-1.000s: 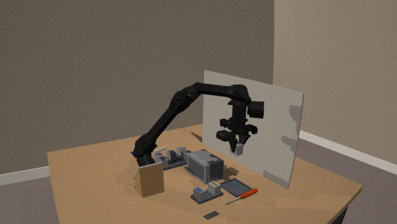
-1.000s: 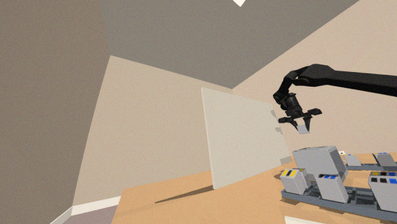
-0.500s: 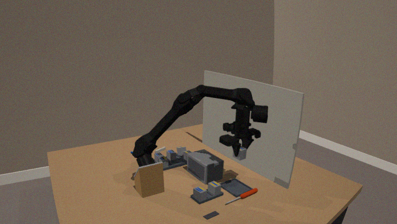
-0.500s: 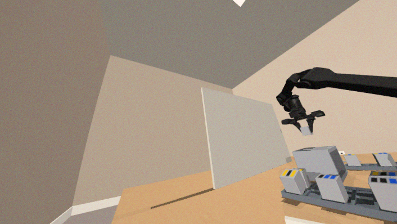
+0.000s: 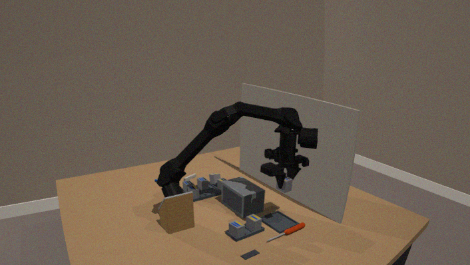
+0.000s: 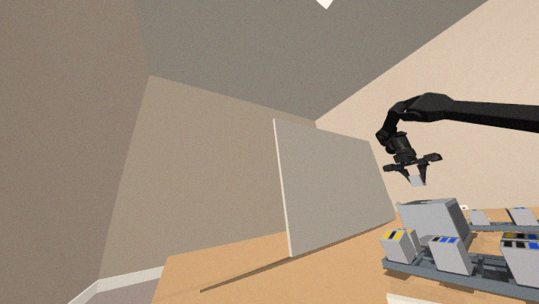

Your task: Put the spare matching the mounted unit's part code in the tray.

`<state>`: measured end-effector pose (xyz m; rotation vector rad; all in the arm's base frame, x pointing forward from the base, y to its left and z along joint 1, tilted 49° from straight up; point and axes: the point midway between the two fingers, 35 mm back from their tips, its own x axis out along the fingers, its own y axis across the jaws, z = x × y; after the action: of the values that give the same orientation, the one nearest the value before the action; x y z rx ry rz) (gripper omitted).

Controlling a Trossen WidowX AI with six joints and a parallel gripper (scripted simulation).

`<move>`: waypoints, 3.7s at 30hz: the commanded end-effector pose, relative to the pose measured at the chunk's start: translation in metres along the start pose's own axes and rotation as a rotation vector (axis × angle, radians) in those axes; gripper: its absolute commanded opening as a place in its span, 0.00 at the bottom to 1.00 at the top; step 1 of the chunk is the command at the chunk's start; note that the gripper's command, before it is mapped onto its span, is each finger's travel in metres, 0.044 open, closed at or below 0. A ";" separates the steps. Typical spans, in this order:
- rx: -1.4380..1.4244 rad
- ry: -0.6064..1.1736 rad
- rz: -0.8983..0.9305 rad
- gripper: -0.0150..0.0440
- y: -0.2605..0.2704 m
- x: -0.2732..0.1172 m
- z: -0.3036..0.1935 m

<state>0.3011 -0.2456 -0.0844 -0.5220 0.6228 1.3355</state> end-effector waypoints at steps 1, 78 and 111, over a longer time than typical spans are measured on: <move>0.007 -0.005 -0.003 0.25 -0.001 0.005 0.000; 0.007 -0.004 -0.005 0.25 -0.006 0.068 -0.002; 0.006 -0.006 -0.005 0.25 -0.005 0.094 0.000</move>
<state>0.3167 -0.1821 -0.1468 -0.5230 0.6211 1.3337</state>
